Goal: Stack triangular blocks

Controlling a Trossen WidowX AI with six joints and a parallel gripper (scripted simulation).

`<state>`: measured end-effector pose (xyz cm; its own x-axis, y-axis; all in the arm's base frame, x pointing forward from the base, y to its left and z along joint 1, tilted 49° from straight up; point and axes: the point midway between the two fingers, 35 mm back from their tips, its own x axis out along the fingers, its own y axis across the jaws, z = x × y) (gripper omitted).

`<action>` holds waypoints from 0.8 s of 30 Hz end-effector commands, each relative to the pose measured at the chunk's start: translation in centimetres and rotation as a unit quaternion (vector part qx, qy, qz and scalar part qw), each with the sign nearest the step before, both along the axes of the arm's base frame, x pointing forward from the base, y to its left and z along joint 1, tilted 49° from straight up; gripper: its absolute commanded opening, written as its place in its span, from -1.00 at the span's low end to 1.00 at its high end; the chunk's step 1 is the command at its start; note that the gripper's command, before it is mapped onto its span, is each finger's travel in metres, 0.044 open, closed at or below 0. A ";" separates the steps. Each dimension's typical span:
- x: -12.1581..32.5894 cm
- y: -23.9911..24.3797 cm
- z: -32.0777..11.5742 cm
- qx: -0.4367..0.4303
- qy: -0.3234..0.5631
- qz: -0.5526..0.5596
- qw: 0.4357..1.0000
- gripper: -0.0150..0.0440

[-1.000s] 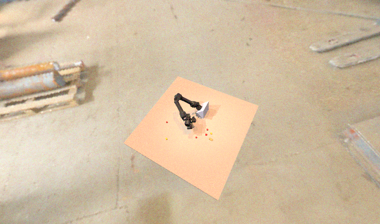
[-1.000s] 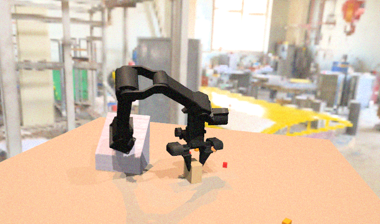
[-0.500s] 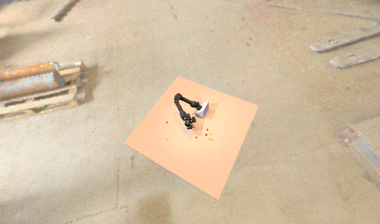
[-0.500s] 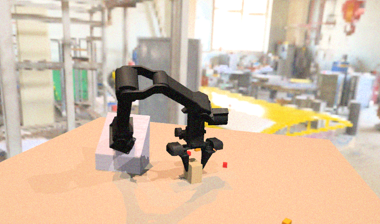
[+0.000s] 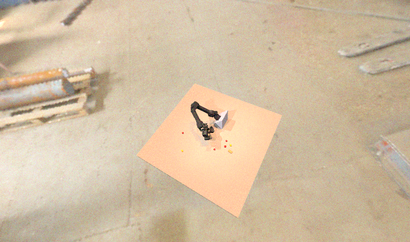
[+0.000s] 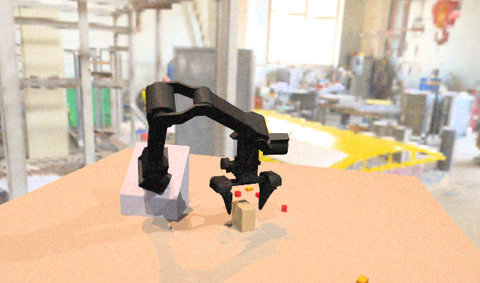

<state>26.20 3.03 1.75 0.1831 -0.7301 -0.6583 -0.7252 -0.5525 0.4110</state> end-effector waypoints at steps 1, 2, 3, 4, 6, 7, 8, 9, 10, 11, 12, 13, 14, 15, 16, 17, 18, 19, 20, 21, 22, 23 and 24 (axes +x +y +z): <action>-0.2 3.4 2.4 0.009 -0.004 0.005 1.000 1.00; -0.6 4.7 3.5 0.010 -0.004 0.005 1.000 1.00; -1.1 5.8 4.7 0.009 -0.004 0.005 1.000 1.00; -1.5 6.7 5.7 0.007 -0.004 0.004 1.000 1.00; -1.9 7.4 6.5 0.006 -0.005 0.004 1.000 1.00; -1.9 7.4 6.5 0.006 -0.005 0.004 1.000 1.00; -1.9 7.4 6.5 0.006 -0.005 0.004 1.000 1.00; -1.9 7.4 6.5 0.006 -0.005 0.004 1.000 1.00; -1.9 7.4 6.5 0.006 -0.005 0.004 1.000 1.00; -1.9 7.4 6.5 0.006 -0.005 0.004 1.000 1.00; -1.9 7.4 6.5 0.006 -0.005 0.004 1.000 1.00; -1.6 7.2 6.0 0.005 -0.006 0.010 1.000 1.00; -1.6 7.2 6.0 0.005 -0.006 0.010 1.000 1.00; -1.6 7.2 6.0 0.005 -0.006 0.010 1.000 1.00; -1.6 7.2 6.0 0.005 -0.006 0.010 1.000 1.00; -1.6 7.2 6.0 0.005 -0.006 0.010 1.000 1.00; -1.6 7.2 6.0 0.005 -0.006 0.010 1.000 1.00; -1.6 7.2 6.0 0.005 -0.006 0.010 1.000 1.00; -1.6 7.2 6.0 0.005 -0.006 0.010 1.000 1.00; -1.6 7.2 6.0 0.005 -0.006 0.010 1.000 1.00; -1.6 7.2 6.0 0.005 -0.006 0.010 1.000 1.00; -1.6 7.2 6.0 0.005 -0.006 0.010 1.000 1.00; -1.6 7.2 6.0 0.005 -0.006 0.010 1.000 1.00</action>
